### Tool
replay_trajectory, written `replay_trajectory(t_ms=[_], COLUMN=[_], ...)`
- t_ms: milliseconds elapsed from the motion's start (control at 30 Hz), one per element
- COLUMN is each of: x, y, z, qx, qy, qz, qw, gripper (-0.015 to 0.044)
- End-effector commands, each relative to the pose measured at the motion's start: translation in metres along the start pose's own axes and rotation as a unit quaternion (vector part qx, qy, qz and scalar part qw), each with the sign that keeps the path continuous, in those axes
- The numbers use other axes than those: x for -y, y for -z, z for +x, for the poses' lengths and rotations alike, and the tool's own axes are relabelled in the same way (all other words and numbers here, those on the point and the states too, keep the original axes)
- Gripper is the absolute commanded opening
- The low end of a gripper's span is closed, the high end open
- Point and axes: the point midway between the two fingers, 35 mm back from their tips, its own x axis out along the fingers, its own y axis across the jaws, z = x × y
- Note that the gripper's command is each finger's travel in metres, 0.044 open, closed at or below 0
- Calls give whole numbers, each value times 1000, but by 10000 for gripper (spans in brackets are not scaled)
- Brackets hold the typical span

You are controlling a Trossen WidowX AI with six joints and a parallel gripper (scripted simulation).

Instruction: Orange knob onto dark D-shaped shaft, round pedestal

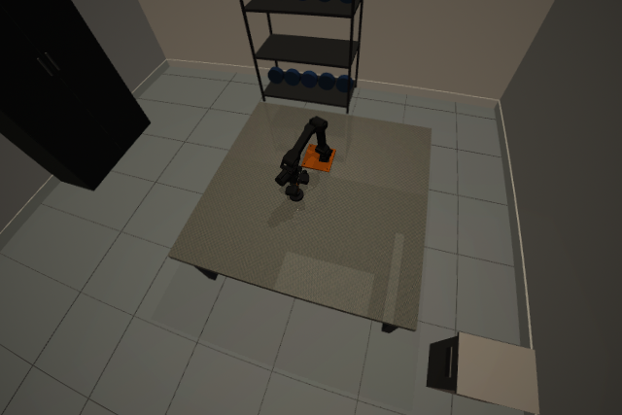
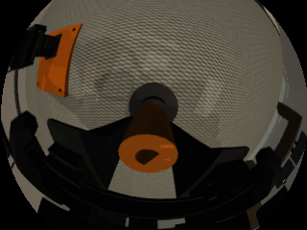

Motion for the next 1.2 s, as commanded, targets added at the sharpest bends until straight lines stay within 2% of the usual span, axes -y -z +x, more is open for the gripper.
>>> replay_trajectory(t_ms=[0, 300, 1167], x=[-1, 0, 5], y=[-1, -1, 2], z=[-3, -3, 1], qx=[1, 1, 1], qy=[0, 1, 1], qz=[-2, -106, -106], qw=[1000, 994, 994], gripper=[0, 0, 0])
